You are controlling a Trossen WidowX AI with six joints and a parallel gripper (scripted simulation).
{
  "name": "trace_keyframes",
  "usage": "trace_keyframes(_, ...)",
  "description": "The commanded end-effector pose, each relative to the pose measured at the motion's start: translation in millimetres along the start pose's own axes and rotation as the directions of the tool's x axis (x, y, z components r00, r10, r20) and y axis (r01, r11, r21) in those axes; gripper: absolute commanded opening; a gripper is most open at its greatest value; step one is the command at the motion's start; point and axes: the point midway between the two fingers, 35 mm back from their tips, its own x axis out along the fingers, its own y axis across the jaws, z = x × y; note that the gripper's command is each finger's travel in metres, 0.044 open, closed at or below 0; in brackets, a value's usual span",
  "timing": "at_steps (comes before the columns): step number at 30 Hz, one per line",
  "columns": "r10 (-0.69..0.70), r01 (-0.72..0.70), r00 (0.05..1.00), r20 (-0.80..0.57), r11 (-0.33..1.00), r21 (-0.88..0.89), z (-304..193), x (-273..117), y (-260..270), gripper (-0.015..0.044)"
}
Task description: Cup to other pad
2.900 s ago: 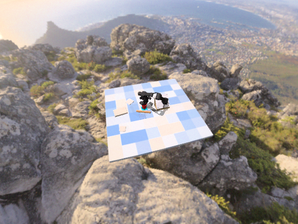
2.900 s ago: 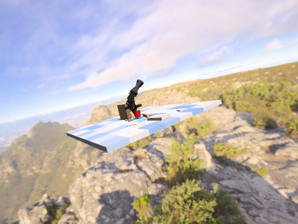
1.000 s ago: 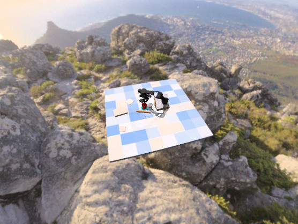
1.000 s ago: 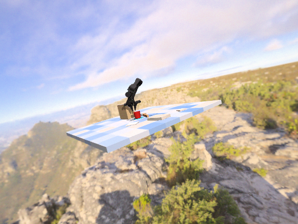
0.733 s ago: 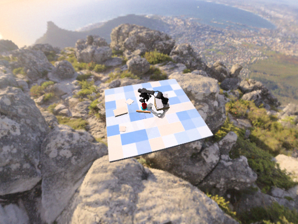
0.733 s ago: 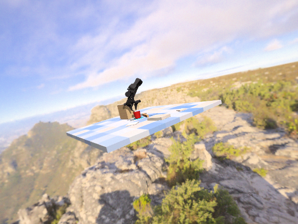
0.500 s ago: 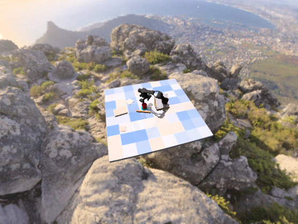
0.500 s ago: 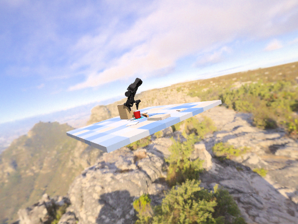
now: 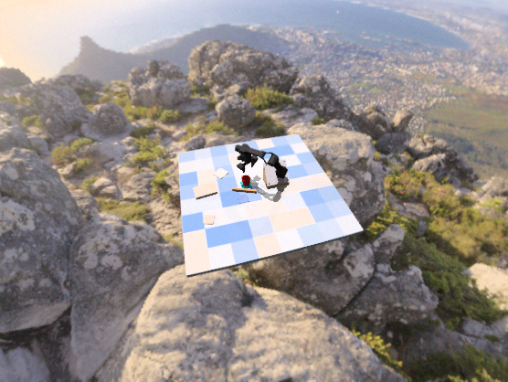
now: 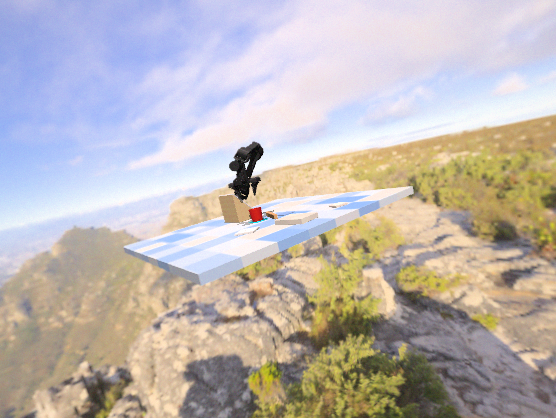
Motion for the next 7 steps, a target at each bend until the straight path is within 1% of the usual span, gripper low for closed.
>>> trace_keyframes(1, -0.007, 0.007, 1.000, 0.002, 1.000, -0.009, -0.1, -8.3, 0.2, 0.0440)
trace_keyframes(7, 0.002, -0.002, 1.000, 0.003, 1.000, -0.001, 0.4, -5.1, 0.1, 0.0440)
